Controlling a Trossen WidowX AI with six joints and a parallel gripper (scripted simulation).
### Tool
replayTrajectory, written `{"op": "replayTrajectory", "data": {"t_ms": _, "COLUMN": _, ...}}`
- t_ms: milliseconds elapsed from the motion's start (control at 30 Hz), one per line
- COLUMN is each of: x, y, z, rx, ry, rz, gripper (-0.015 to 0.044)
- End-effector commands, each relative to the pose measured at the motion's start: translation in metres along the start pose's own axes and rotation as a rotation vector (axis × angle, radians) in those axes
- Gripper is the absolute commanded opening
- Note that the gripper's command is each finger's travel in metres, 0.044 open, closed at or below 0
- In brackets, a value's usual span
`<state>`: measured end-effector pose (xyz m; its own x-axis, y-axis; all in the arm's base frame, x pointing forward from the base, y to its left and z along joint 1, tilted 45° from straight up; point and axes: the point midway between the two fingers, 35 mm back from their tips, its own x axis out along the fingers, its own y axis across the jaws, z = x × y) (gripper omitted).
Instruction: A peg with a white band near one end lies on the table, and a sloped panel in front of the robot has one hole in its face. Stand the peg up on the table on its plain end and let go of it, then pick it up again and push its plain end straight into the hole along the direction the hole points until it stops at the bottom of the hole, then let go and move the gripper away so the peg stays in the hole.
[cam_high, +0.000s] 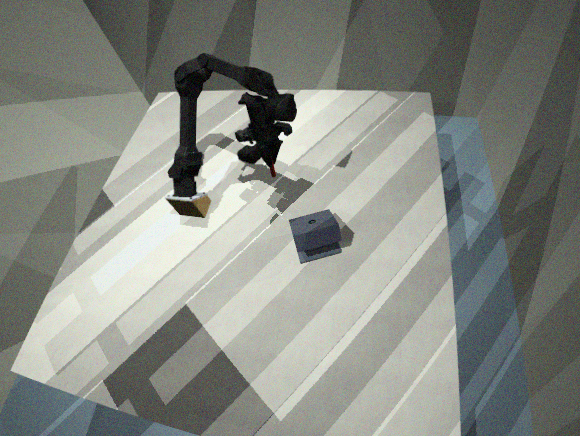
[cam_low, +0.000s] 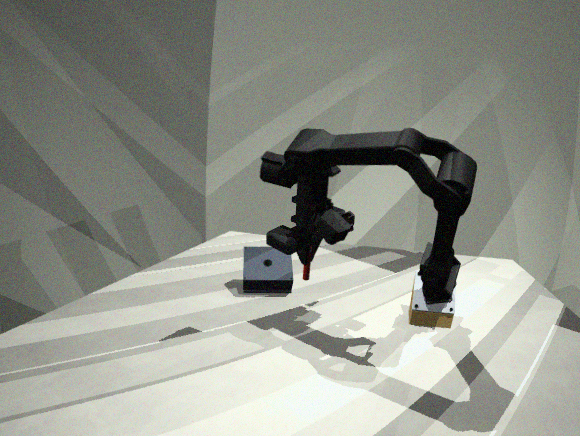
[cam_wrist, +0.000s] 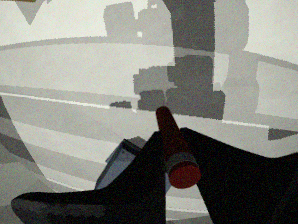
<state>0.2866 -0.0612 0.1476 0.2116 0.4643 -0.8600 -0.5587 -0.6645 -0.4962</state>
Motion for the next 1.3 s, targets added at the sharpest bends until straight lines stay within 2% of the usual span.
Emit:
{"op": "replayTrajectory", "data": {"t_ms": 0, "x": -0.001, "y": 0.001, "z": -0.011, "rx": -0.003, "ry": 0.023, "rz": 0.018, "gripper": 0.0}}
{"op": "replayTrajectory", "data": {"t_ms": 1267, "x": -0.005, "y": 0.016, "z": -0.094, "rx": -0.032, "ry": 0.198, "rz": 0.163, "gripper": 0.0}}
